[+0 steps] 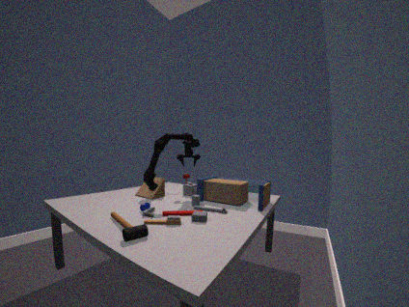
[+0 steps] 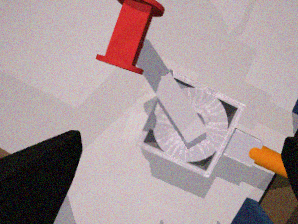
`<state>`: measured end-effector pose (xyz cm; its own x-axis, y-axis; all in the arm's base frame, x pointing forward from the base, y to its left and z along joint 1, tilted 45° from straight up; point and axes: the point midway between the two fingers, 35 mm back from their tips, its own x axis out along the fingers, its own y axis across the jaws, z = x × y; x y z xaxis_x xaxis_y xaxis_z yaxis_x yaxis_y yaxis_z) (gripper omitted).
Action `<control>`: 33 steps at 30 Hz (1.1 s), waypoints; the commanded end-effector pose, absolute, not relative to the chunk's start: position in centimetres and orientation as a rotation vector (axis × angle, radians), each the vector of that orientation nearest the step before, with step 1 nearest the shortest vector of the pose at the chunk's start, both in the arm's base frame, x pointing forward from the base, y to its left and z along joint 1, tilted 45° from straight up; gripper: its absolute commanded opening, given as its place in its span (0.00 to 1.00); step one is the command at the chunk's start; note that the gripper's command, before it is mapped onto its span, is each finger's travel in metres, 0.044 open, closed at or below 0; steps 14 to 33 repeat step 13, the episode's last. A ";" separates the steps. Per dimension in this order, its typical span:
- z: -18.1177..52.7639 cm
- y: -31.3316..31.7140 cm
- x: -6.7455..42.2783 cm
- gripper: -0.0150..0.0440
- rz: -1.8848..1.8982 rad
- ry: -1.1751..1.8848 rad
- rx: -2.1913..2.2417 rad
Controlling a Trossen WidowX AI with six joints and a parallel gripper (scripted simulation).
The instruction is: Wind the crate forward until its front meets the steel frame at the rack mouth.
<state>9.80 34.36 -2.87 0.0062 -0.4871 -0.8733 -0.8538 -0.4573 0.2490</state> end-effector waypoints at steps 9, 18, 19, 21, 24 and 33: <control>-3.0 34.4 14.4 1.00 1.388 1.444 -2.039; -3.0 34.4 14.4 1.00 1.388 1.444 -2.039; -3.0 34.4 14.4 1.00 1.388 1.444 -2.039; -3.0 34.4 14.4 1.00 1.388 1.444 -2.039; -3.0 34.4 14.4 1.00 1.388 1.444 -2.039; -3.0 34.4 14.4 1.00 1.388 1.444 -2.039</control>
